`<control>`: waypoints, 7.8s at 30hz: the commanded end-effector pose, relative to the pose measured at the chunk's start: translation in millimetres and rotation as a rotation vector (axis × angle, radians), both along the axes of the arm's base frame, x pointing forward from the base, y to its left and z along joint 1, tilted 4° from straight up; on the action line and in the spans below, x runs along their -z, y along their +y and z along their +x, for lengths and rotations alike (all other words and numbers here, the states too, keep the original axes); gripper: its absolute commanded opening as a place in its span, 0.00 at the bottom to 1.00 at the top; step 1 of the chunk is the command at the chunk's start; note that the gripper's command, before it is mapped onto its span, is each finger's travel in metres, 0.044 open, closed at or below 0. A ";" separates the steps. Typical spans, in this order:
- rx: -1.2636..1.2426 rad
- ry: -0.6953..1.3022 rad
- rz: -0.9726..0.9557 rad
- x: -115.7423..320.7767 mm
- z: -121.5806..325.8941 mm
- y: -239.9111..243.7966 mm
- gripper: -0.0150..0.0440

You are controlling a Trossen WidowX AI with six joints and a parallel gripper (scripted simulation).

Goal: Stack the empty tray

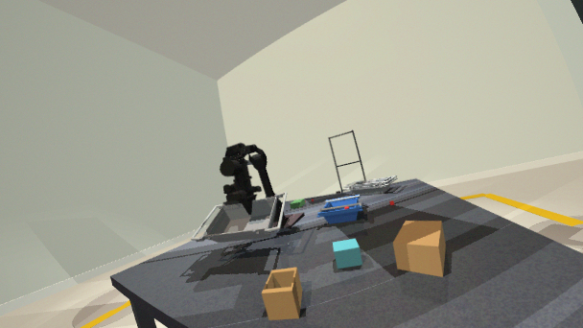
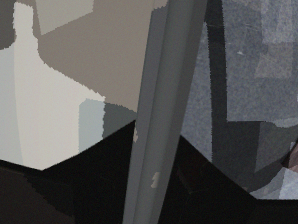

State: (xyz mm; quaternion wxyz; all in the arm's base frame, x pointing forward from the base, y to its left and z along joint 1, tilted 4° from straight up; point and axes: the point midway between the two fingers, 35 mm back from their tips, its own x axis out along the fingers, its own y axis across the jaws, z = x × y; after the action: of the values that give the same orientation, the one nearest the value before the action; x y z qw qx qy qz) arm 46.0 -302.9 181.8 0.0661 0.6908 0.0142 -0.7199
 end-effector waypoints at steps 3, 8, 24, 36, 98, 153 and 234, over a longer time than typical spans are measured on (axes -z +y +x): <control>0.002 -0.008 -0.034 -30.9 2.7 -8.1 0.25; 0.002 -0.010 -0.041 -48.5 3.6 -10.1 0.25; 0.001 -0.010 -0.043 -53.6 3.8 -10.4 0.25; 0.001 -0.010 -0.043 -53.6 3.8 -10.4 0.25; -0.639 0.000 -0.006 -40.5 198.9 88.7 0.25; -1.193 0.028 0.013 -28.8 283.6 263.5 0.25; -1.320 0.051 0.035 12.6 288.4 282.3 0.25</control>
State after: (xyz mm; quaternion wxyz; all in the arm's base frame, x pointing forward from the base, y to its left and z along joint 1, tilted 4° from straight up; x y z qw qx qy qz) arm 332.4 -20.5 172.0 0.4741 0.5216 0.4445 -0.5528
